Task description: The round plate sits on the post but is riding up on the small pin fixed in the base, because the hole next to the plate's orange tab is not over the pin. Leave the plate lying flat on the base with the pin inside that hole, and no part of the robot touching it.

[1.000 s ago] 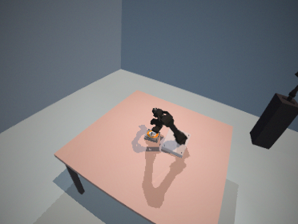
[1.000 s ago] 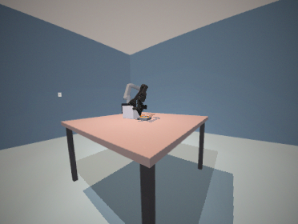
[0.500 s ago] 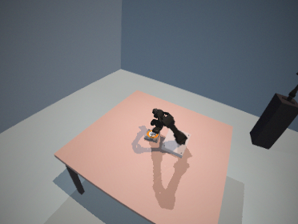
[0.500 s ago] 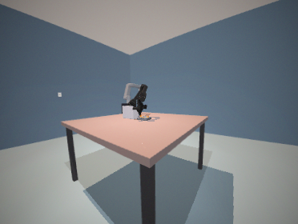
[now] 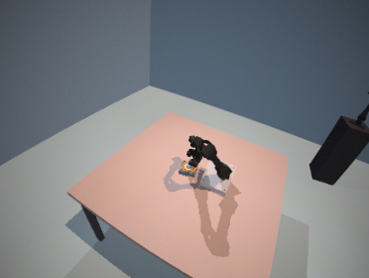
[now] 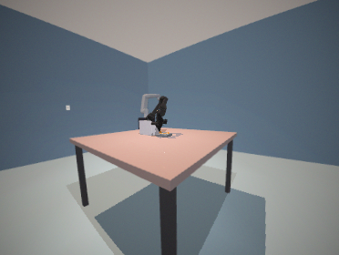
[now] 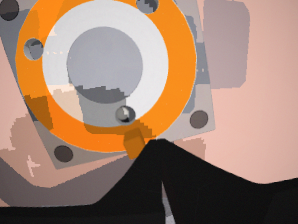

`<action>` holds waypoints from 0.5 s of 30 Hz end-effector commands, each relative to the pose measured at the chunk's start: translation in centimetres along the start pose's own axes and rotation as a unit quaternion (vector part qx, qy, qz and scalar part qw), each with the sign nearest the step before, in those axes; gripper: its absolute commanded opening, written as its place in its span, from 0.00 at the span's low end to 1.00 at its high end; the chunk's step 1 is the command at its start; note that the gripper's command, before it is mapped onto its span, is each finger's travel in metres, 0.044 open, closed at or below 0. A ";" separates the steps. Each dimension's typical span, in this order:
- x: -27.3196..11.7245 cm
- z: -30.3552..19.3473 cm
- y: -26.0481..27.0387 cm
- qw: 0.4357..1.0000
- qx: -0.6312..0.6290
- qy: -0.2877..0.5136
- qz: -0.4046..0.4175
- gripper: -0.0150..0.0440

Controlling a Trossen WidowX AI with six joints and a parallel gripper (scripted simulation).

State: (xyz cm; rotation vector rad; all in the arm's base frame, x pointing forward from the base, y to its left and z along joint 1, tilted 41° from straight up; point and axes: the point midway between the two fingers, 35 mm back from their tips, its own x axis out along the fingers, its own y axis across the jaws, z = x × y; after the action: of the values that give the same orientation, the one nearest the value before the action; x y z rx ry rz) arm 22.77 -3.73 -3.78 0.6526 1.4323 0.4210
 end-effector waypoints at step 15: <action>-4.2 -0.7 0.4 1.000 0.005 0.003 0.003 0.25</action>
State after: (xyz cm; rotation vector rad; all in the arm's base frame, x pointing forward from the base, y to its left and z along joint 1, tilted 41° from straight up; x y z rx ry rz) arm 21.87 -4.93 -1.52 0.6761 1.4451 0.4191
